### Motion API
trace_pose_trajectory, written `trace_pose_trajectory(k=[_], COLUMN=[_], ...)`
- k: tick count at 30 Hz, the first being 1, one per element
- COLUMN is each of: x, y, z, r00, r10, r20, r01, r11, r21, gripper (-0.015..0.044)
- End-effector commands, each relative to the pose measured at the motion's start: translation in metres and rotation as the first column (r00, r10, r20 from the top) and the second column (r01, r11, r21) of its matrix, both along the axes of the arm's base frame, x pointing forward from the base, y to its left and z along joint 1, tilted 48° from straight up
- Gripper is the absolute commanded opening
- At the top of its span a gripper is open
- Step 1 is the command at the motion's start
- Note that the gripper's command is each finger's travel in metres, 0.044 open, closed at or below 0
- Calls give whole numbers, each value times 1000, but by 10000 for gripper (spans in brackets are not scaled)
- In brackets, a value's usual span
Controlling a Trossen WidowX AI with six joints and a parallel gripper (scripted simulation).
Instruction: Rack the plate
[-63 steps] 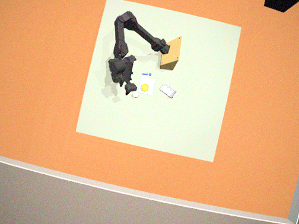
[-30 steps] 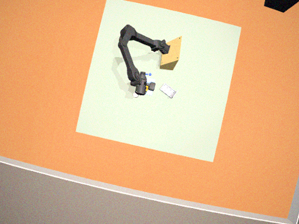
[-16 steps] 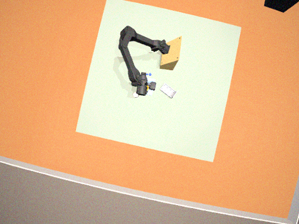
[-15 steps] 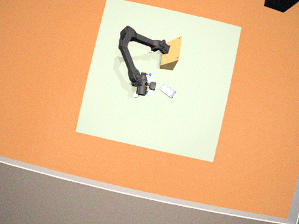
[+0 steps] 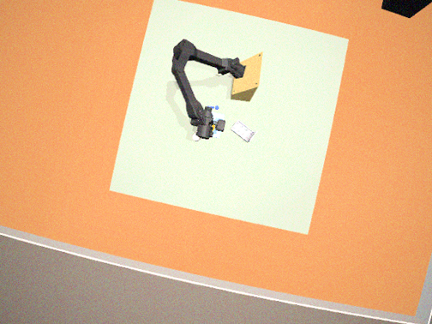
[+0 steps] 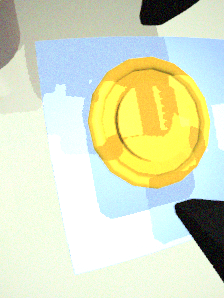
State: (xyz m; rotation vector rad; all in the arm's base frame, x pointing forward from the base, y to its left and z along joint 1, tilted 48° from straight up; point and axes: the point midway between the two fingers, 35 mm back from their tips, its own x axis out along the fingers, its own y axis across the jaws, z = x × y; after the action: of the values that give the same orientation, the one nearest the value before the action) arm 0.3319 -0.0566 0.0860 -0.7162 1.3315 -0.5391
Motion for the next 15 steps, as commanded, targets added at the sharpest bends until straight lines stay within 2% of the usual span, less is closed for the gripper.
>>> trace_pose_trajectory(k=[1,15], x=[0,2], y=[-6,-22], z=[-8,-23], r00=[1000,1000], r10=[1,0], r20=[-13,-8], r01=[-1,0], r11=[1000,1000], r21=[1,-2], gripper=[400,400])
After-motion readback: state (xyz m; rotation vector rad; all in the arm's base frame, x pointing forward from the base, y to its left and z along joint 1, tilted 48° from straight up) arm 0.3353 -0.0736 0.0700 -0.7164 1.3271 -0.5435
